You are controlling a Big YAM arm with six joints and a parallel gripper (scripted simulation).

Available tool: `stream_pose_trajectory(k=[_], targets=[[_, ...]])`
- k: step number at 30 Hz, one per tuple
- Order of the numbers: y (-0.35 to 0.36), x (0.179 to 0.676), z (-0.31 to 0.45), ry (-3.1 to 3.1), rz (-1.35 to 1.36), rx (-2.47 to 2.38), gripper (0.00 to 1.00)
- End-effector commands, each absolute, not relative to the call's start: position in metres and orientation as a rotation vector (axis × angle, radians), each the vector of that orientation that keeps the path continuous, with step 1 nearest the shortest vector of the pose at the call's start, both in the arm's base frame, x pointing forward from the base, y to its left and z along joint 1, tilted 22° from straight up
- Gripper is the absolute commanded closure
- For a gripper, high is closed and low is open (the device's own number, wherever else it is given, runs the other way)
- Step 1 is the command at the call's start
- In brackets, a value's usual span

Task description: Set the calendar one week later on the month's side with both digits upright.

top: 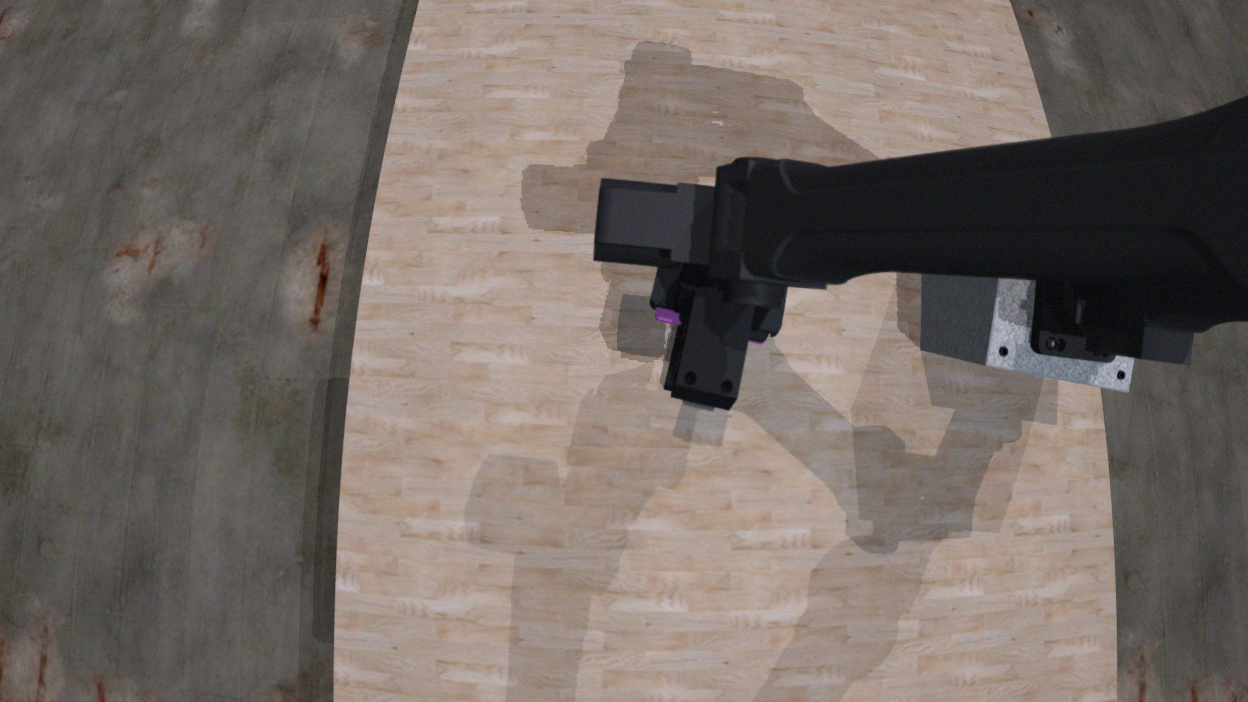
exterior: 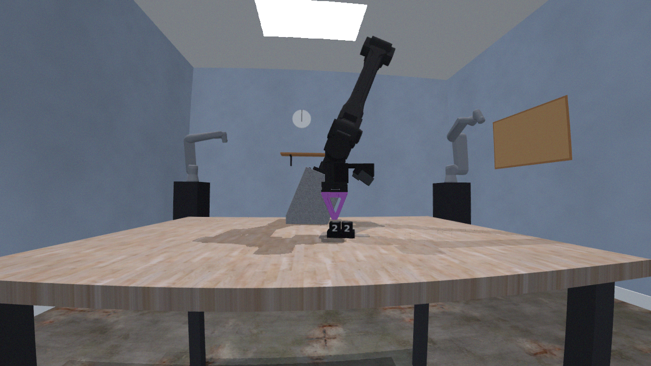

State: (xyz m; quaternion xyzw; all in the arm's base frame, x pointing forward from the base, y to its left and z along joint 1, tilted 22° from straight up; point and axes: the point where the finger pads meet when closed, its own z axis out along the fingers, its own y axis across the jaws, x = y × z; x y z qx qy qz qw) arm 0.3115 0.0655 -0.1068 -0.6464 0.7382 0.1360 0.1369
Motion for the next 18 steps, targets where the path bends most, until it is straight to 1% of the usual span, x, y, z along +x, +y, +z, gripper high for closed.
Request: stream_pose_trajectory(k=[1,18], targets=[[0.0678,0.3124,-0.1035,2.135,0.385,-1.857,0.55],[0.0692,0.312,-0.104,2.136,0.391,-1.862,0.55]])
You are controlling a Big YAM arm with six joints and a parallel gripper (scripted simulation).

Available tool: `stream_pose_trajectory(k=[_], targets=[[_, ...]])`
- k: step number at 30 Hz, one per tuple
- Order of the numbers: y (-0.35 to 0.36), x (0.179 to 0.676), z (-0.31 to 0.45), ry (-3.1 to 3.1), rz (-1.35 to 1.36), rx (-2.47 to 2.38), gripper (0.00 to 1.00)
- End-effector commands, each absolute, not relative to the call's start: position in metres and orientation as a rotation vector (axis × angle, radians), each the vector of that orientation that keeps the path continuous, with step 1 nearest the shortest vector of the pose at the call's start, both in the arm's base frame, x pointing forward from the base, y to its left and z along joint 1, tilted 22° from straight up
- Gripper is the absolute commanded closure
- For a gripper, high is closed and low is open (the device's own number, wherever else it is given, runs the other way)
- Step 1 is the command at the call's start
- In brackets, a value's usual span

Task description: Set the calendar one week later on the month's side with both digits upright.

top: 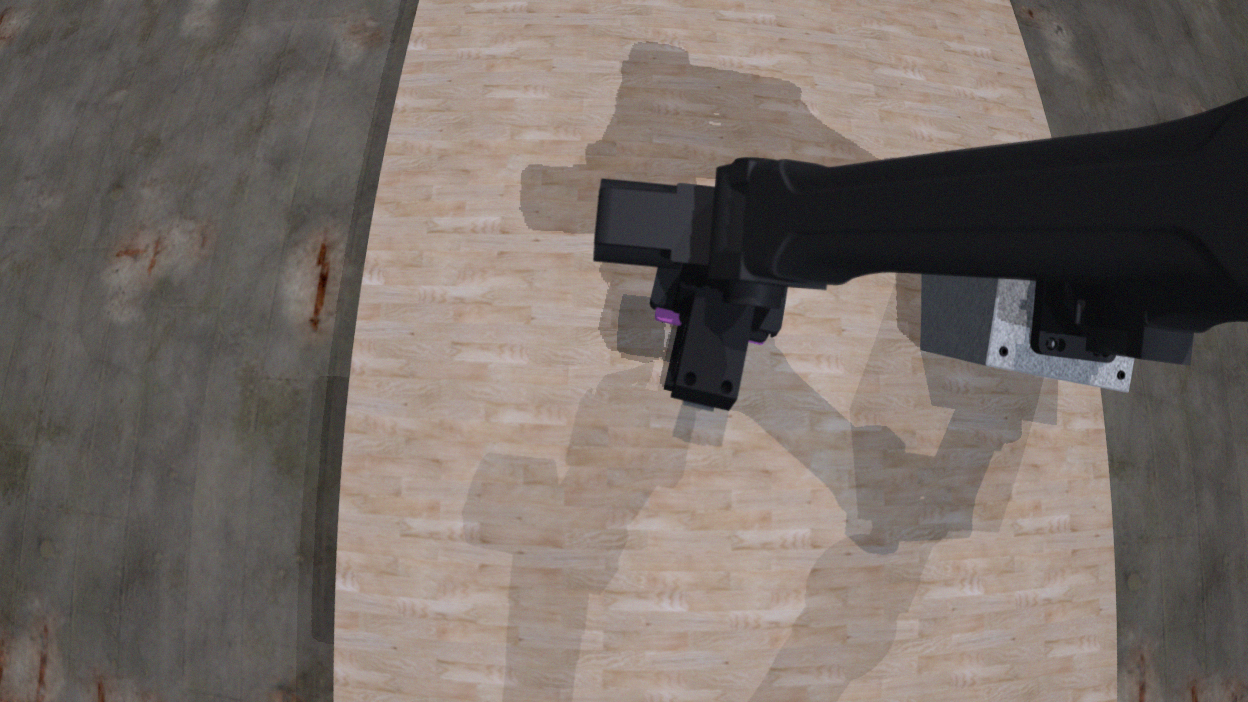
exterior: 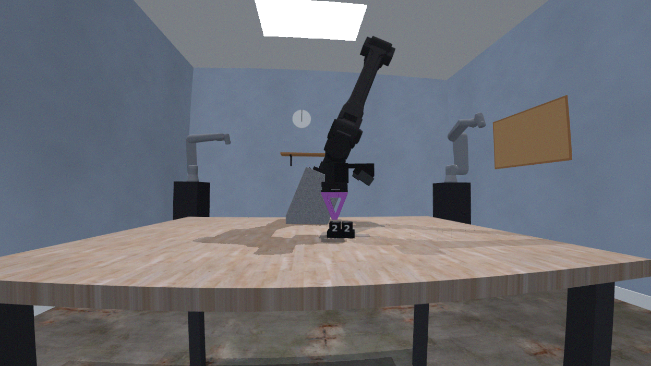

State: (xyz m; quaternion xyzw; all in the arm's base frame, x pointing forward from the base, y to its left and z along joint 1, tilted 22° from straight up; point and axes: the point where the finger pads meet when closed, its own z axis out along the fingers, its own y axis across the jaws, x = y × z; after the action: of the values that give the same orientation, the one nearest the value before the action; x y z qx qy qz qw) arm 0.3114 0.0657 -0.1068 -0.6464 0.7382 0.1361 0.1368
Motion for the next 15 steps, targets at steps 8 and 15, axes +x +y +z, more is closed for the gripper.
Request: stream_pose_trajectory(k=[8,15], targets=[[0.0687,0.3141,-0.1037,2.137,0.39,-1.86,0.55],[0.0687,0.3141,-0.1037,2.137,0.39,-1.86,0.55]])
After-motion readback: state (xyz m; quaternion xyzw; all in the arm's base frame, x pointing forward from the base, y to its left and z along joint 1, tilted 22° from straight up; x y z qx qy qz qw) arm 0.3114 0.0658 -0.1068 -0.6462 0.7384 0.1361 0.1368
